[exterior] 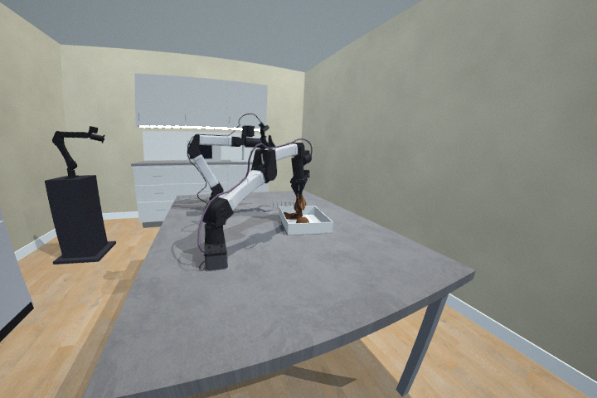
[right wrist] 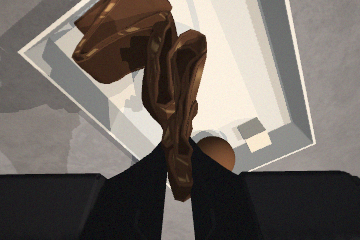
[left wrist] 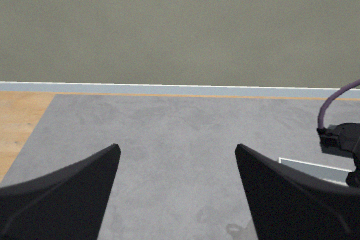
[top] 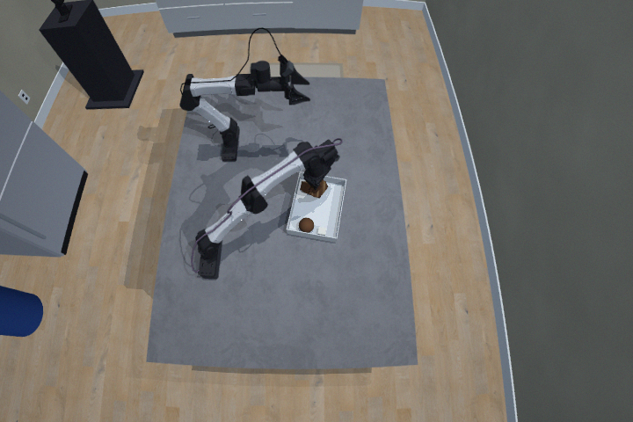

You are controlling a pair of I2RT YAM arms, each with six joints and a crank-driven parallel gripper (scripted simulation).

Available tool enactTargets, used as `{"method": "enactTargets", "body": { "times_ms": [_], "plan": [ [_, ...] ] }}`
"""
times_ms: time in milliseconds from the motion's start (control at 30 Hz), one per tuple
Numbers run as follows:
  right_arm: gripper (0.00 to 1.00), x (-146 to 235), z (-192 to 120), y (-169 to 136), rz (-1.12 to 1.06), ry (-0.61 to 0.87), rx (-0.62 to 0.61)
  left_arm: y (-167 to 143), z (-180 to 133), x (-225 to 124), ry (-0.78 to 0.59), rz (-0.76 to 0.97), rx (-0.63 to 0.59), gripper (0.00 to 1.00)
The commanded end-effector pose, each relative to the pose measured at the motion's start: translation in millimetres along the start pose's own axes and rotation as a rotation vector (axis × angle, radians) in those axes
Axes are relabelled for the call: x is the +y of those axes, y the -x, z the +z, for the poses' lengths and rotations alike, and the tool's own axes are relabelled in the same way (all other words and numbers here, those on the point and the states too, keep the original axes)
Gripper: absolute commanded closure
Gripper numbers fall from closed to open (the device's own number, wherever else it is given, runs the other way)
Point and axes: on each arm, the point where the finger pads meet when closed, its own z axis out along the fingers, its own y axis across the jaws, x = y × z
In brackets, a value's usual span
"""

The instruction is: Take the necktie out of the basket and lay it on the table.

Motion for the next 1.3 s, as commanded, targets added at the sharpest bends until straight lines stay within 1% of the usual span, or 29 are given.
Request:
{"method": "enactTargets", "body": {
  "times_ms": [0,67,233,300,333,367,400,500,567,633,733,800,967,1067,1133,1267],
  "plan": [
    [0.95,-3,-49,16,0.012,0.083,0.239,0,0,0,0.000,0.000,0.000,0.00],
    [0.95,-3,-49,16,0.012,0.083,0.239,0,0,0,0.000,0.000,0.000,0.00],
    [0.95,-5,-68,21,0.012,0.083,0.239,0,0,0,0.000,0.000,0.000,0.00],
    [0.95,-5,-68,21,0.012,0.083,0.239,0,0,0,0.000,0.000,0.000,0.00],
    [0.95,-5,-75,23,0.012,0.083,0.239,0,0,0,0.000,0.000,0.000,0.00],
    [0.95,-5,-75,23,0.012,0.083,0.237,0,0,0,0.000,0.000,0.000,0.00],
    [0.95,-6,-81,24,0.012,0.081,0.232,0,0,0,0.000,0.000,0.000,0.00],
    [0.95,-6,-81,24,0.011,0.076,0.217,0,0,0,0.000,0.000,0.000,0.00],
    [0.95,-7,-95,27,0.011,0.073,0.208,0,0,0,0.000,0.000,0.000,0.00],
    [0.95,-7,-95,27,0.011,0.071,0.199,0,0,0,0.000,0.000,0.000,0.00],
    [0.95,-9,-107,30,0.011,0.065,0.184,0,0,0,0.000,0.000,0.000,0.00],
    [0.95,-9,-107,30,0.010,0.062,0.172,0,0,0,0.000,0.000,0.000,0.00],
    [0.95,-10,-125,34,0.009,0.052,0.144,0,0,0,0.000,0.000,0.000,0.00],
    [0.95,-10,-125,34,0.009,0.046,0.126,0,0,0,0.000,0.000,0.000,0.00],
    [0.95,-11,-137,37,0.009,0.043,0.115,0,0,0,0.000,0.000,0.000,0.00],
    [0.95,-12,-146,39,0.008,0.035,0.092,0,0,0,0.000,0.000,0.000,0.00]
  ]
}}
